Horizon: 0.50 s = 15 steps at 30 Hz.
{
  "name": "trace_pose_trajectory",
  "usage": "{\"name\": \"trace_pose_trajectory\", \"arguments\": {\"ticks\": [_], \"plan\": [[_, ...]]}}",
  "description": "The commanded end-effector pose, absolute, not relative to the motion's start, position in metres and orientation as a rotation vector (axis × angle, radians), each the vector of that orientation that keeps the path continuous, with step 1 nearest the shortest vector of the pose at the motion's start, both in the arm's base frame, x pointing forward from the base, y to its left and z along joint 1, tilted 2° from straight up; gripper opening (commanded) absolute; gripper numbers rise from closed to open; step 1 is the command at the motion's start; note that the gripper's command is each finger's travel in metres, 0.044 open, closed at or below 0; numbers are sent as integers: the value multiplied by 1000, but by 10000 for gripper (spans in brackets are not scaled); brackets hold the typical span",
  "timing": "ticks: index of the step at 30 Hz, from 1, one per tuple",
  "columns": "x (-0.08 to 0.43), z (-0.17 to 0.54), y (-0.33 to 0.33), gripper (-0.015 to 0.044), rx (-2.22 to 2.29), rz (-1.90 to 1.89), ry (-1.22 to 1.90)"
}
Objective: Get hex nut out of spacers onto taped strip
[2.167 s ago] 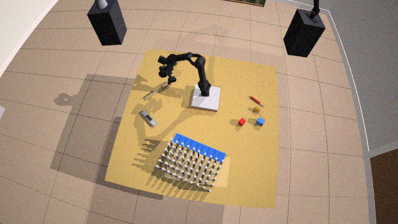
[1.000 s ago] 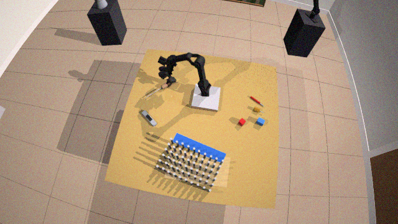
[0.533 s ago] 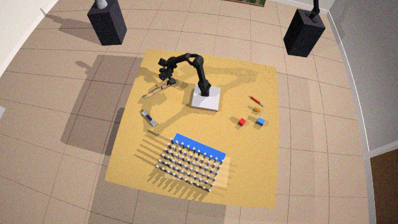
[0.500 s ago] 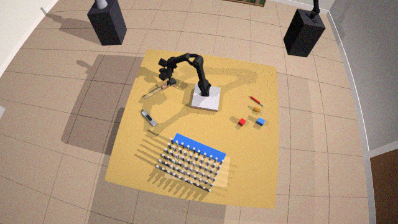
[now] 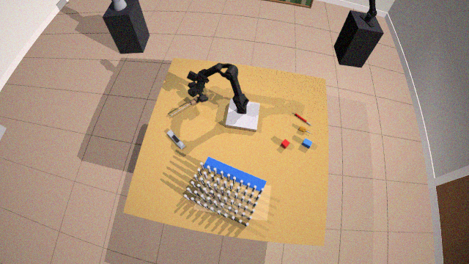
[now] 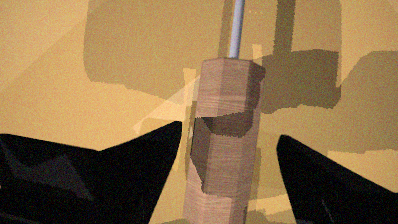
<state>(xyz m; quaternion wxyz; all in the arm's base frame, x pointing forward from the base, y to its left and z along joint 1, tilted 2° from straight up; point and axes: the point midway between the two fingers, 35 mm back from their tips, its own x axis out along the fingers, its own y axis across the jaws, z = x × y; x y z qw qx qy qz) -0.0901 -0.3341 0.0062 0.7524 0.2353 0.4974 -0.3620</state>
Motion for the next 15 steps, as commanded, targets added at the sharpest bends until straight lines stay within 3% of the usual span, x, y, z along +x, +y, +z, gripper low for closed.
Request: {"name": "trace_pose_trajectory", "arguments": {"ticks": [1,5,9,15], "plan": [[-88,-3,-332,280,520,-786,1081],[-88,-6,-332,280,520,-786,1081],[-88,-6,-332,175,520,-786,1081],[-88,-6,-332,135,520,-786,1081]]}}
